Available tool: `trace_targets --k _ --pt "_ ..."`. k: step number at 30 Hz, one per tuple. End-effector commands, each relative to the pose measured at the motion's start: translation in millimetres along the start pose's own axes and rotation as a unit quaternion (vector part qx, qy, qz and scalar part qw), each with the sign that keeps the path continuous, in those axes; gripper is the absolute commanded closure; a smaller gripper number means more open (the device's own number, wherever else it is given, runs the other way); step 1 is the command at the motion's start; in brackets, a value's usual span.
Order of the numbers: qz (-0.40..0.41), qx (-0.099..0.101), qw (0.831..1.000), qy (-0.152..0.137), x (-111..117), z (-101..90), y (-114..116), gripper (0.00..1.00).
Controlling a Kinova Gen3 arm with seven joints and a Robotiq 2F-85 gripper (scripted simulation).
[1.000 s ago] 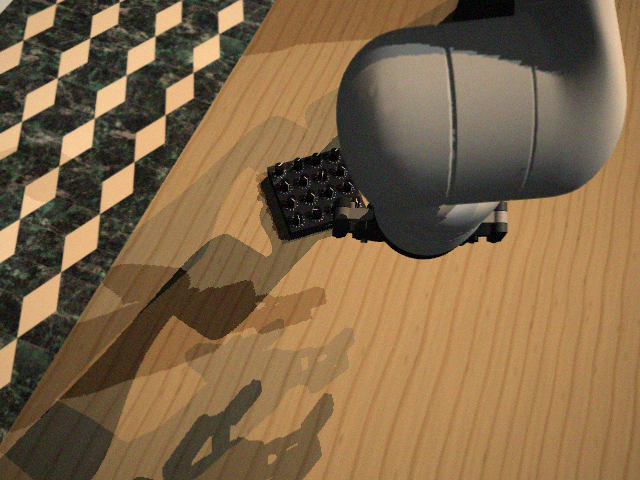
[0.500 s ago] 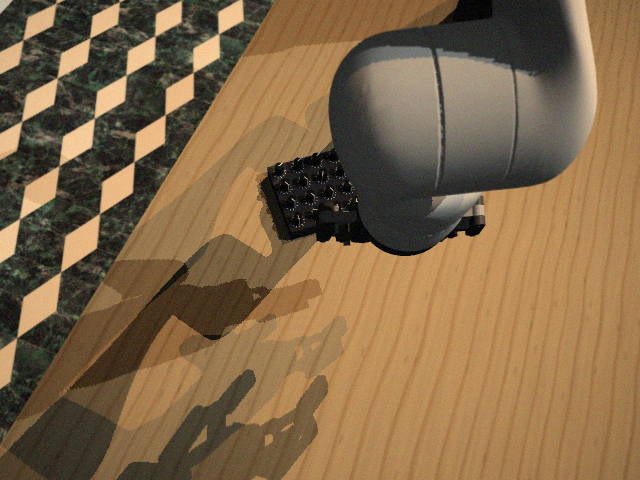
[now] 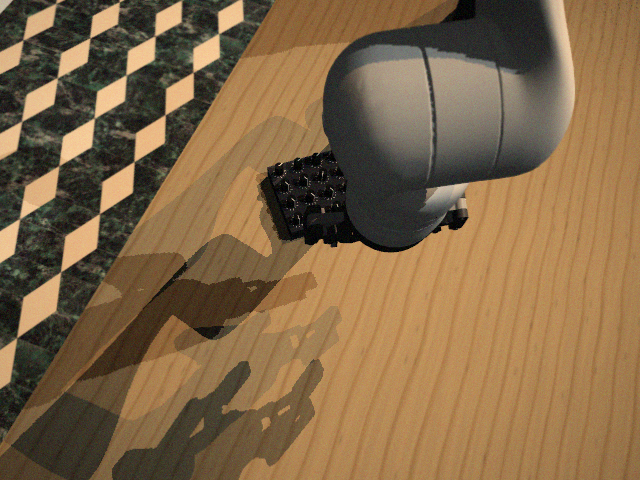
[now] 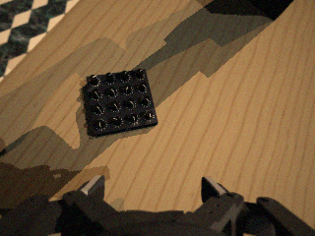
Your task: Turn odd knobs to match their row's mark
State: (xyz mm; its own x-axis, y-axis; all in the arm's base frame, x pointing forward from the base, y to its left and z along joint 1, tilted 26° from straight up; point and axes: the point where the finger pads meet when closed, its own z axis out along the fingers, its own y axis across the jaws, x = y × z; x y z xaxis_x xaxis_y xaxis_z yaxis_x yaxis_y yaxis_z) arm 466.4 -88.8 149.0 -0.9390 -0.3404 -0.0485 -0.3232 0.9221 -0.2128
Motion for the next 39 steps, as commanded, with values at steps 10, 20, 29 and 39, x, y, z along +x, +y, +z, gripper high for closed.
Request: trace_targets --k 10,20,29,39 --pt "-0.036 0.017 0.999 -0.002 6.8 11.6 -14.0 0.00" --pt "-0.058 0.027 0.998 -0.004 9.9 17.4 -21.2 0.00" --pt "-0.081 0.037 0.996 -0.005 13.0 22.9 -28.1 0.00" --pt "-0.104 0.047 0.993 -0.006 16.2 28.1 -34.5 0.00"
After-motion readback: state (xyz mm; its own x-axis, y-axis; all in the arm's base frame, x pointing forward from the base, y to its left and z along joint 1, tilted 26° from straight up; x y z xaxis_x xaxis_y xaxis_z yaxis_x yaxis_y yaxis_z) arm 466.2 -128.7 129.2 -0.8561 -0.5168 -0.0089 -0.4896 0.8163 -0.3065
